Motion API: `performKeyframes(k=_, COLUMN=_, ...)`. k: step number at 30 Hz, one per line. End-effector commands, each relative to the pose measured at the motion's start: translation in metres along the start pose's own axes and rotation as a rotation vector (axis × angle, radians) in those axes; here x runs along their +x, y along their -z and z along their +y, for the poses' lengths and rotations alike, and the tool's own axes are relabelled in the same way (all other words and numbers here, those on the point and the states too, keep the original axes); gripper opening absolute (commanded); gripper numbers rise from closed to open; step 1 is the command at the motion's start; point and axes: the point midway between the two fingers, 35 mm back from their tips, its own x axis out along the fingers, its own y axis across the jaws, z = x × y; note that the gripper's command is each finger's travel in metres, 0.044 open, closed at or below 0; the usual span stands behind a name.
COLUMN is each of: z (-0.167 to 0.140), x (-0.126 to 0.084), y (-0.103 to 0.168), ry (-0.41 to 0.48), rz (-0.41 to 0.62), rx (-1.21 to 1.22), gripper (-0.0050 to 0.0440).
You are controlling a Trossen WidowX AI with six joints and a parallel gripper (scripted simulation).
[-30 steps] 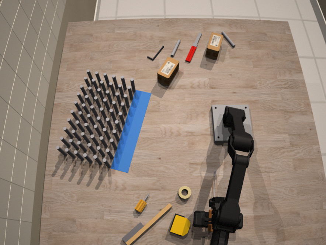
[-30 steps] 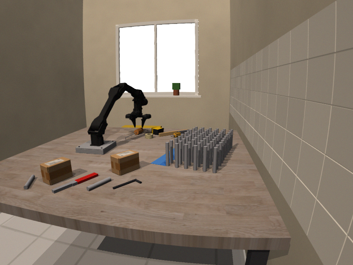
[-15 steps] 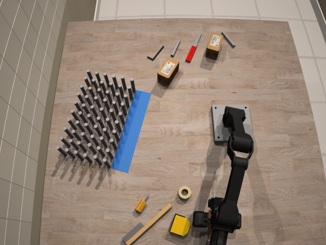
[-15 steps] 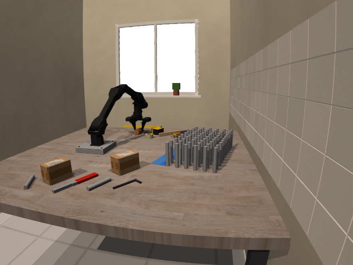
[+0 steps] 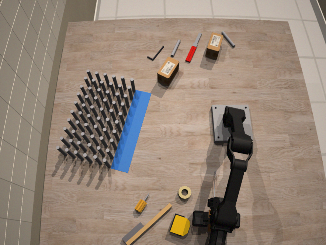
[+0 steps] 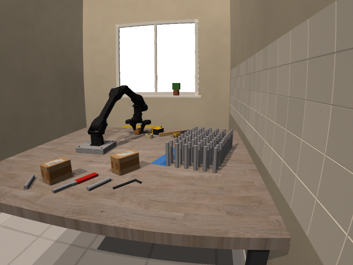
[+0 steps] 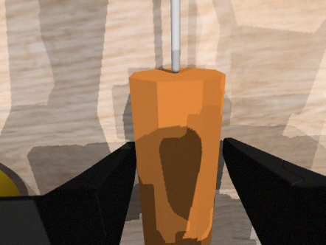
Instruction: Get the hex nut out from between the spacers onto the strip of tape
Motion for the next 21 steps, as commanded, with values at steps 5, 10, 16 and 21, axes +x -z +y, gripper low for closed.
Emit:
performKeyframes(k=5, z=0.004, x=-0.017, y=0.007, ry=-0.007, rz=0.048, rx=0.010, gripper=0.0196)
performKeyframes(k=10, z=0.004, x=-0.017, y=0.007, ry=-0.007, rz=0.048, rx=0.010, gripper=0.0163)
performKeyframes(k=16, z=0.004, x=-0.017, y=0.007, ry=-0.007, rz=0.048, rx=0.010, gripper=0.0136)
performKeyframes(k=21, z=0.004, x=-0.038, y=0.010, ry=-0.010, rz=0.075, rx=0.012, gripper=0.0016)
